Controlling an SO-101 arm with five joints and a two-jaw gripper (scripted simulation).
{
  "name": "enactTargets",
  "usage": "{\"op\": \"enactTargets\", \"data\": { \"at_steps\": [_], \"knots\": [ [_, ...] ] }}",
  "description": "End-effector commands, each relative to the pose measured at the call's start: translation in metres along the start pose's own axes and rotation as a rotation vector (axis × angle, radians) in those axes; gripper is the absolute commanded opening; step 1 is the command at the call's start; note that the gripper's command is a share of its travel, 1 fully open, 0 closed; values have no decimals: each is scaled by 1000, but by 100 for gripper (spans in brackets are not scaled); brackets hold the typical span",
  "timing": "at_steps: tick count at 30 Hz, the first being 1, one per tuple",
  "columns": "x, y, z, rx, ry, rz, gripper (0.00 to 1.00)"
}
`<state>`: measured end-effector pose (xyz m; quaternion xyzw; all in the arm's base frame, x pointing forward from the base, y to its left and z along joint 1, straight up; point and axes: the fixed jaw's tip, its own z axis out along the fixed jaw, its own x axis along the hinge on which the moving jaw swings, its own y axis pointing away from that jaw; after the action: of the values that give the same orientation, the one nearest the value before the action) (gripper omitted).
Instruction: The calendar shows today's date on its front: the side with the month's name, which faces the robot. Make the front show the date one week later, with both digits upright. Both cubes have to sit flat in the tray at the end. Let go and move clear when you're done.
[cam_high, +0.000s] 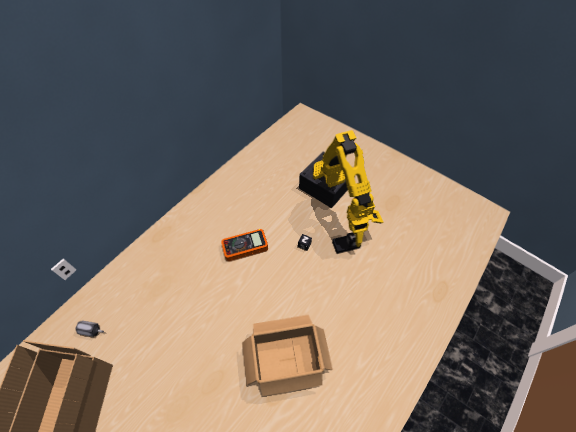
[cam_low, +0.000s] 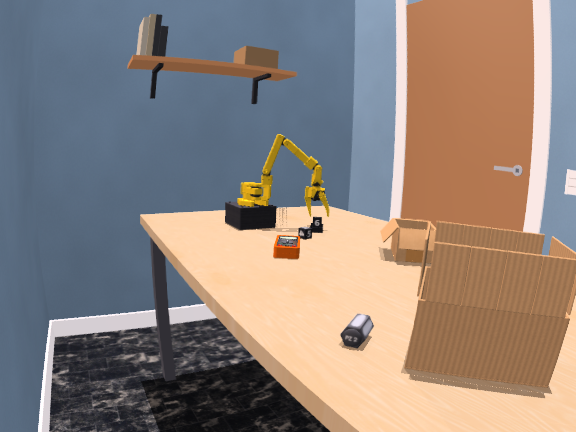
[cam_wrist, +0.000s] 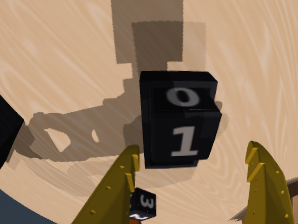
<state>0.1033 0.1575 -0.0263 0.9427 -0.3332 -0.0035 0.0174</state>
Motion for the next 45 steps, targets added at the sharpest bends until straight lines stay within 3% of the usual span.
{"op": "enactTargets", "data": {
  "at_steps": [1, 10, 35, 40, 45],
  "knots": [
    [-1, -3, -16, 21, -3, -12, 36],
    [-1, -1, -35, 21, -3, -12, 36],
    [-1, -1, -36, 25, -4, -12, 36],
    [-1, -7, -46, 81, -9, -12, 36],
    [-2, -17, -68, 208, -21, -12, 35]
  ]
}}
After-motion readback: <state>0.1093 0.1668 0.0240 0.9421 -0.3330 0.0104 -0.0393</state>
